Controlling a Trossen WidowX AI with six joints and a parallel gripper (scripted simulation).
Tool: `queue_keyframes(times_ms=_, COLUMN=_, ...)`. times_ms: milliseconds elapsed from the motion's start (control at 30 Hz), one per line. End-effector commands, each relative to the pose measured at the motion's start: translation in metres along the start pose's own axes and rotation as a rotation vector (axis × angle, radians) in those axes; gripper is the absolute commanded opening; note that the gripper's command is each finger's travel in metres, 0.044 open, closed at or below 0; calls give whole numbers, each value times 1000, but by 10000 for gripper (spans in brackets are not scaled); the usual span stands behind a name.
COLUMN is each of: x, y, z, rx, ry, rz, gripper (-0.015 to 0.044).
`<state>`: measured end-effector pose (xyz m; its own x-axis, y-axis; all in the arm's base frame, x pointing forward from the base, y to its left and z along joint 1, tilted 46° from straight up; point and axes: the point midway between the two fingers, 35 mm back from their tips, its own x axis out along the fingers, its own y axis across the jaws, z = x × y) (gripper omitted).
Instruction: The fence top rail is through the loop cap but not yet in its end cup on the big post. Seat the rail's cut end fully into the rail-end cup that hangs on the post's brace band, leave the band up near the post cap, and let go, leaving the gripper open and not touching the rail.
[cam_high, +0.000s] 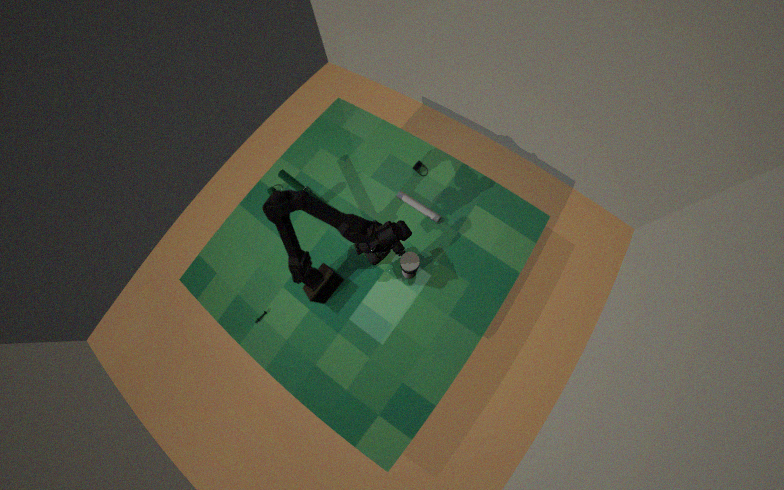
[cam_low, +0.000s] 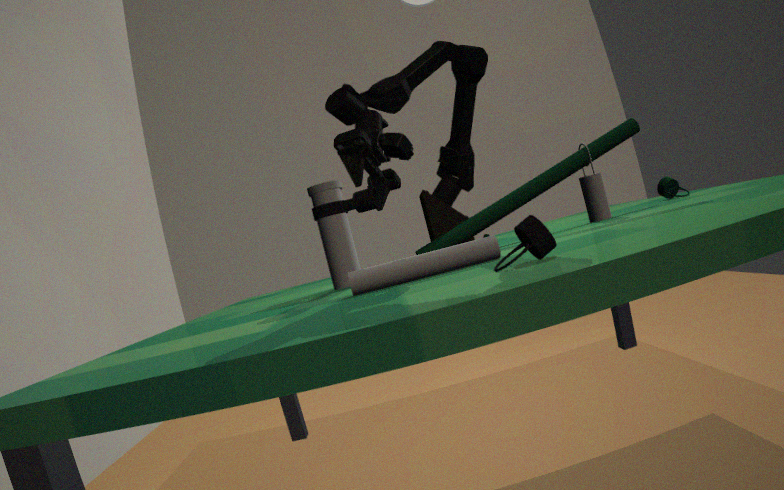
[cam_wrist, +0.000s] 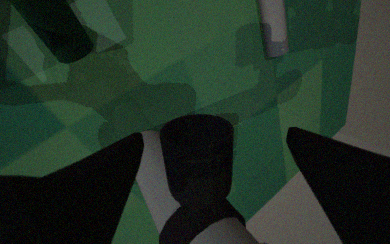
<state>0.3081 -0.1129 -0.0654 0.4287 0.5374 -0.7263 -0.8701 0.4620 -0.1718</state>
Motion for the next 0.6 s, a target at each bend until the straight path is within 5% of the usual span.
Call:
queue_keyframes(times_ms=0, x=9, y=5, z=0, rx=13, ry=-7, rz=12, gripper=440)
queue_keyframes(times_ms=567, x=29, y=7, z=1, rx=13, ry=-10, rz=11, gripper=414)
